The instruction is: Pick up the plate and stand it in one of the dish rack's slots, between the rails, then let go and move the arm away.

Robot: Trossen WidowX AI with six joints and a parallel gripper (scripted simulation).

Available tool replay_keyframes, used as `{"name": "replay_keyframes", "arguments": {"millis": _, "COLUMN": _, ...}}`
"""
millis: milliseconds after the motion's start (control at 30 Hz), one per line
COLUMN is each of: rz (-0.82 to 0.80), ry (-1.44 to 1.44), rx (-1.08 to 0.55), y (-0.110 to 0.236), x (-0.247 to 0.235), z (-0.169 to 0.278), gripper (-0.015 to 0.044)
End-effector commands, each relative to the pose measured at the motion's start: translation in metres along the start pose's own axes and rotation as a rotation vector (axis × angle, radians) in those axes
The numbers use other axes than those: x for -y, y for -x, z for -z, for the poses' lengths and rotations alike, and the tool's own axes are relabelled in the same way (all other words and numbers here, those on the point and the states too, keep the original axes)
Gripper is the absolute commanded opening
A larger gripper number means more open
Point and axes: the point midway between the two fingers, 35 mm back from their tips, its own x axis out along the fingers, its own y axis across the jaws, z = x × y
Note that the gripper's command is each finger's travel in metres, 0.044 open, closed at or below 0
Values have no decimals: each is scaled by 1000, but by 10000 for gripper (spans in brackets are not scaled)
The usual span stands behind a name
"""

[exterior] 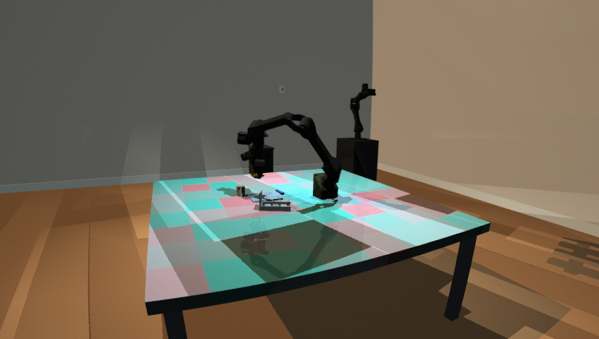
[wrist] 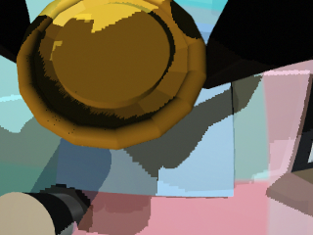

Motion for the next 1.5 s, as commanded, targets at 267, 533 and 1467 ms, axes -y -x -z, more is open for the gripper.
{"name": "replay_keyframes", "arguments": {"millis": 267, "rz": -3, "ry": 4, "rx": -9, "y": 40, "x": 3, "z": -3, "gripper": 0}}
{"name": "replay_keyframes", "arguments": {"millis": 533, "rz": -6, "ry": 6, "rx": -9, "y": 65, "x": 3, "z": -5, "gripper": 0}}
{"name": "replay_keyframes", "arguments": {"millis": 1467, "rz": 7, "ry": -670, "rx": 19, "y": 100, "x": -98, "z": 16, "gripper": 0}}
